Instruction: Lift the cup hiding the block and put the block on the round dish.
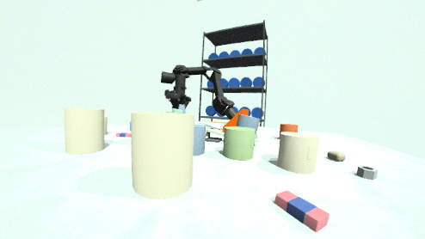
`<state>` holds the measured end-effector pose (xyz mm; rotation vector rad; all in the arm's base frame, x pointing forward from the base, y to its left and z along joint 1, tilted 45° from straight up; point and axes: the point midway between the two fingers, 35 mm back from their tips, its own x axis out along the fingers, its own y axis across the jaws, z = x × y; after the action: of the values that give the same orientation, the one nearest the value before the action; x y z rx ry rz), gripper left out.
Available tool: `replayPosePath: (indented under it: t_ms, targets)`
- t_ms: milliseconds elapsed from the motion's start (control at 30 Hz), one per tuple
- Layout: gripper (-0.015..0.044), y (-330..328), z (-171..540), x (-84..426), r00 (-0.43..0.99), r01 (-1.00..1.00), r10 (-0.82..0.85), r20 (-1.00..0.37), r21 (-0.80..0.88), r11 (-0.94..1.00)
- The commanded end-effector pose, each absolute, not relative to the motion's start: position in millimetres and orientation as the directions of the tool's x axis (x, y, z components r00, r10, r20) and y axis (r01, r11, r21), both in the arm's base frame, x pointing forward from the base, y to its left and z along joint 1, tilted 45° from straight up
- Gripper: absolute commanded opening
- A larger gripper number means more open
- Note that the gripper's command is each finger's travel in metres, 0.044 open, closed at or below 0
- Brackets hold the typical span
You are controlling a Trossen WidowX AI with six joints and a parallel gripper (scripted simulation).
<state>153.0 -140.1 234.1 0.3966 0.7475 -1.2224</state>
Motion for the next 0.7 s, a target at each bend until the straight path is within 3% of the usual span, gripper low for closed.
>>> replayPosePath:
  t_ms: [0,667]
  targets:
    - [0.0,-144,229,151,0.149,0.94,-0.696,-0.703,-0.118,0.32]
    - [0.0,-171,202,157,0.15,0.94,-0.699,-0.699,-0.118,0.32]
